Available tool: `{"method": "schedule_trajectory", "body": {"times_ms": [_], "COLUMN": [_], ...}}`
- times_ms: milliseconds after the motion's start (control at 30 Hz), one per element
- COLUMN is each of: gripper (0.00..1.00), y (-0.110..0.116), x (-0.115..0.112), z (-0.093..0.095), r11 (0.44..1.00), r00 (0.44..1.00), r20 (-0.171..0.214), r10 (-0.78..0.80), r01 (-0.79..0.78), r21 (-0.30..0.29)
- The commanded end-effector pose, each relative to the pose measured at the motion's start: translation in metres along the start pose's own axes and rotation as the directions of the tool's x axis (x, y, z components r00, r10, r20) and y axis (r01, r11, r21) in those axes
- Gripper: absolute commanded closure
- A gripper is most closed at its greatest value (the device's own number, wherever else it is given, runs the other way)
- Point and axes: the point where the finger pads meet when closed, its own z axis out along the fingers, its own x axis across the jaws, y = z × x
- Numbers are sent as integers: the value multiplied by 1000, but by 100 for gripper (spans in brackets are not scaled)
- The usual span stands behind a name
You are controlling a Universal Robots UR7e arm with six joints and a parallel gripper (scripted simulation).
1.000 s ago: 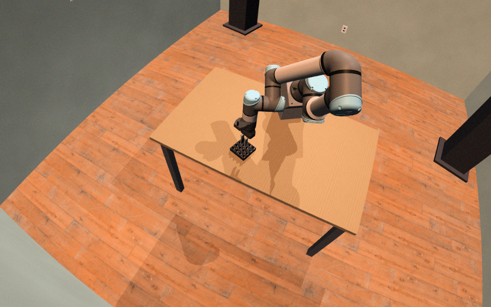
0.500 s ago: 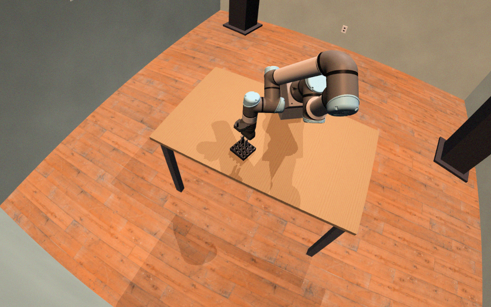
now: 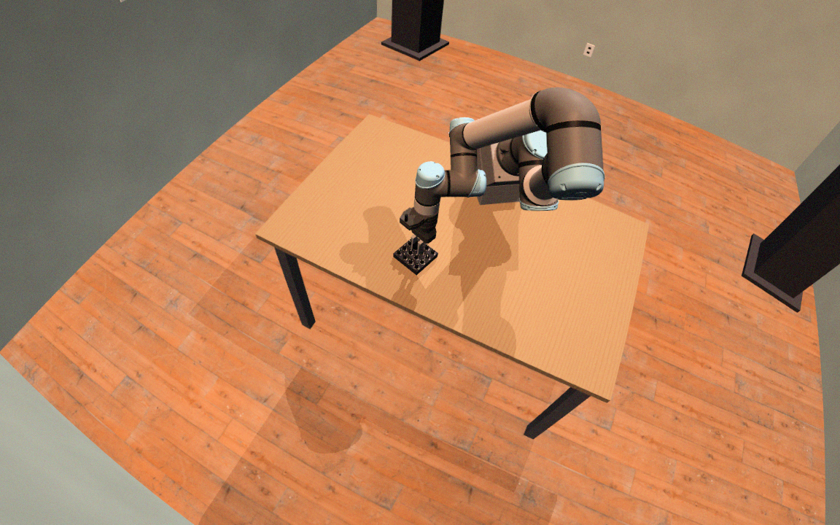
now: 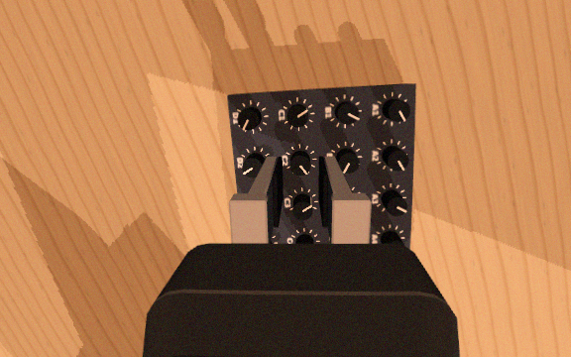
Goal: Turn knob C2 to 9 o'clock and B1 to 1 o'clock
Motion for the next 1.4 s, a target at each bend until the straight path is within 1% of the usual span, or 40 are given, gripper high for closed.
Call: {"method": "schedule_trajectory", "body": {"times_ms": [0,467,1367], "gripper": [54,54,54], "y": [-1,-1,-1], "x": [0,0,0], "z": [4,15,16], "r11": [1000,1000,1000], "r00": [1000,1000,1000], "r20": [-1,-1,-1], "r10": [0,0,0], "r01": [0,0,0], "r21": [1,1,1]}}
